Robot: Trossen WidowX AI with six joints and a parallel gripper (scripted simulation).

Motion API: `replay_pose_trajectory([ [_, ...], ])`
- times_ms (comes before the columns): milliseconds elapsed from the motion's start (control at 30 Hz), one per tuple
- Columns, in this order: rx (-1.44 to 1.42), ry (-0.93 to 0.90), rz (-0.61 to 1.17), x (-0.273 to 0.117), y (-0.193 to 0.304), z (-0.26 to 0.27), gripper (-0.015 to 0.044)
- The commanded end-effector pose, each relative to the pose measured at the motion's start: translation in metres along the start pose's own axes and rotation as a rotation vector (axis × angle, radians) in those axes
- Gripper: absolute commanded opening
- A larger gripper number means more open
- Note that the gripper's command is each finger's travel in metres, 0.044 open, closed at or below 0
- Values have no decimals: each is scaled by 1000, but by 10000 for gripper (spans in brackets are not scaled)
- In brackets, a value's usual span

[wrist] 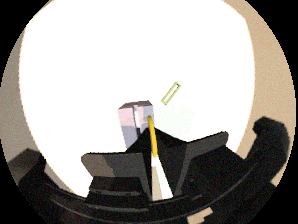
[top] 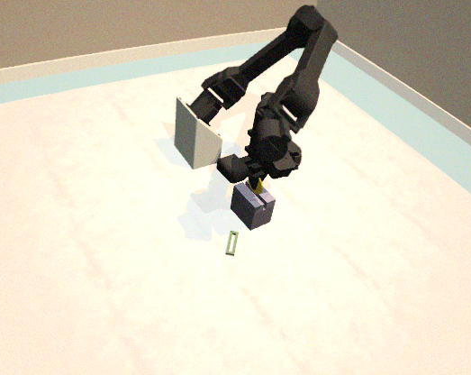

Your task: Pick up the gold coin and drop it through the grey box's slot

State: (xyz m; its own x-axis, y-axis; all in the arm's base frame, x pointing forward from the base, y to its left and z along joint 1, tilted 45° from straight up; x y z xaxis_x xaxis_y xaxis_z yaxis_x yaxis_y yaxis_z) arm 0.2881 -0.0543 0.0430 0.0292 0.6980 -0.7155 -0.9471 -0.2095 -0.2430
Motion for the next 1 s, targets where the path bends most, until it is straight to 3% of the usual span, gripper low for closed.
replay_pose_trajectory([
  [0,3,-2,-5,1,4,9,0],
  [967,6,-2,2,3,11,22,4],
])
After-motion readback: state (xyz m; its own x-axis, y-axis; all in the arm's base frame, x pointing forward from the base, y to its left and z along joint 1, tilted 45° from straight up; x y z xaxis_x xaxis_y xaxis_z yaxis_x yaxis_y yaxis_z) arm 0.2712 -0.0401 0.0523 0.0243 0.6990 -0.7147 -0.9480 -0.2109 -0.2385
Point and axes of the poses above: the point midway between the two fingers, 35 mm back from their tips, its own x axis out along the fingers, its own z axis across the jaws, y = z × x, the point moved 4 cm from there along -x, back along the fingers, and after that the axes turned 15 degrees about -x, right-handed, at the moved point
